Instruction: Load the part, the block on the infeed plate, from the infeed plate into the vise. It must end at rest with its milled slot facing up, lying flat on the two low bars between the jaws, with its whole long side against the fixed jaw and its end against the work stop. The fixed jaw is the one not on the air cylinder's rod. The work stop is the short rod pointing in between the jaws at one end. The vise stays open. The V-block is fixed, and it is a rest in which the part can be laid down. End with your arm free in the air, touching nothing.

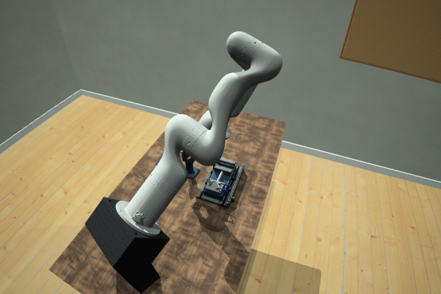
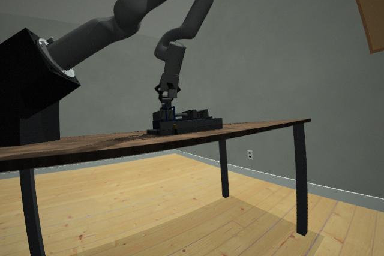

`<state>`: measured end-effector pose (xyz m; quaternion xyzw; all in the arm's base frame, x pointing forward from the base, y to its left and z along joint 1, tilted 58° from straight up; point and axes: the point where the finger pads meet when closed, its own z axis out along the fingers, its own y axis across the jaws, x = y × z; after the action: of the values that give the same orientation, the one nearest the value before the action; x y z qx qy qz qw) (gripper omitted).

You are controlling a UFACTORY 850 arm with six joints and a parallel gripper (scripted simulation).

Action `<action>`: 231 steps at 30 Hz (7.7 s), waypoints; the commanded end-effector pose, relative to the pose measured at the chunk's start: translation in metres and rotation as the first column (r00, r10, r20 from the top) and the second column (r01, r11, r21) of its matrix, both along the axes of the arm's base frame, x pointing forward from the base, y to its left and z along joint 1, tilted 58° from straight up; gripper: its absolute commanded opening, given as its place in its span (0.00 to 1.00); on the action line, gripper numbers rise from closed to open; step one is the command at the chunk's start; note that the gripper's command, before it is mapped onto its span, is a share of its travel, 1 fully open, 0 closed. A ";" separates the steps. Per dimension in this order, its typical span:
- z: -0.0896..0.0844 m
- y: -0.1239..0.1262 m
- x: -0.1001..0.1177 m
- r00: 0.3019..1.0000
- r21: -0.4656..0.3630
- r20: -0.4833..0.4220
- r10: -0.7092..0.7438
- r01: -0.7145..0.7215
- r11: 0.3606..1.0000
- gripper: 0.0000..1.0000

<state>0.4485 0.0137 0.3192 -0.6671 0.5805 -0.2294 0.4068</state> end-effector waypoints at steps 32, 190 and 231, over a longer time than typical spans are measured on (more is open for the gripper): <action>0.001 0.002 0.000 0.988 -0.113 0.010 -0.156 0.157 0.981 0.00; 0.026 0.032 -0.035 0.819 -0.406 0.128 -0.559 0.557 0.724 0.00; 0.049 -0.035 -0.037 0.617 -0.079 -0.013 -0.787 0.784 0.616 0.00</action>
<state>0.4121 -0.0109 0.3638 -0.3940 0.7982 -0.4007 0.2170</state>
